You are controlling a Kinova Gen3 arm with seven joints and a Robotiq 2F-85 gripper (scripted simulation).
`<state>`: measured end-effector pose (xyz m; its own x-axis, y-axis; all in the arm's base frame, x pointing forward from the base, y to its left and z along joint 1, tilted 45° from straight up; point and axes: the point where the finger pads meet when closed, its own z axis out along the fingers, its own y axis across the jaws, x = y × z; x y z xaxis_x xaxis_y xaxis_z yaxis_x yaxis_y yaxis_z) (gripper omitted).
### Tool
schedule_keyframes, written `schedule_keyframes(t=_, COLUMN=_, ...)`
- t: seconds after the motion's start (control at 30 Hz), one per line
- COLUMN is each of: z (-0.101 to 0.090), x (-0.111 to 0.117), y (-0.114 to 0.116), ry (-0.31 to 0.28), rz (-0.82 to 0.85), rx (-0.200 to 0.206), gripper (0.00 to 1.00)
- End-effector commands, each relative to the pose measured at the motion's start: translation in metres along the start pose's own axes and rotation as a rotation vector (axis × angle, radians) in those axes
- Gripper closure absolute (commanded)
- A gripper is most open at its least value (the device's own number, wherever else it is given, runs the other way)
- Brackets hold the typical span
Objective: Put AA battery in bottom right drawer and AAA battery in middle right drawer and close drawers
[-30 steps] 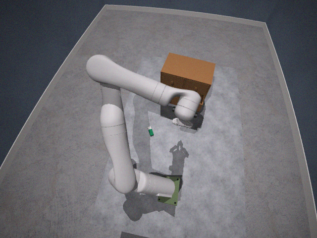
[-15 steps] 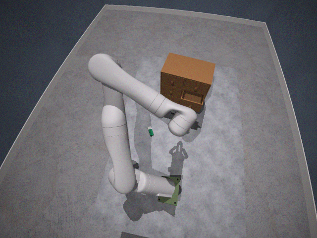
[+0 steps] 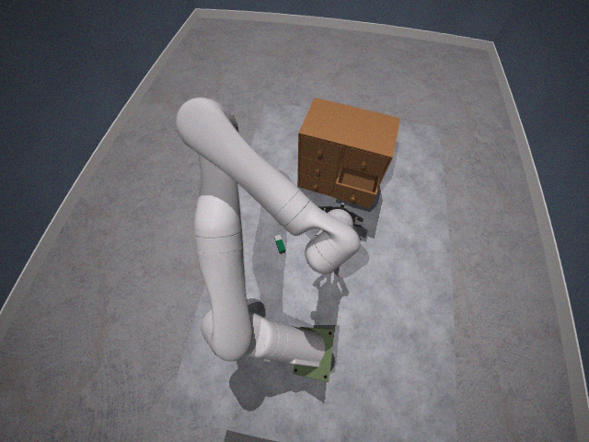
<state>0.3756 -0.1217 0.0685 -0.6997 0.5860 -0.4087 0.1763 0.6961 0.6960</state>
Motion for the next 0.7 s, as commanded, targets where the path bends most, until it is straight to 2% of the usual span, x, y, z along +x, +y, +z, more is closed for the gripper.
schedule_keyframes(t=0.0, z=-0.0016, x=0.0039, y=-0.0033, ry=-0.018, rz=0.018, rx=0.005, gripper=0.95)
schedule_keyframes(t=0.67, z=-0.0019, x=0.0052, y=-0.0032, ry=-0.107, rz=0.018, rx=0.005, gripper=0.95)
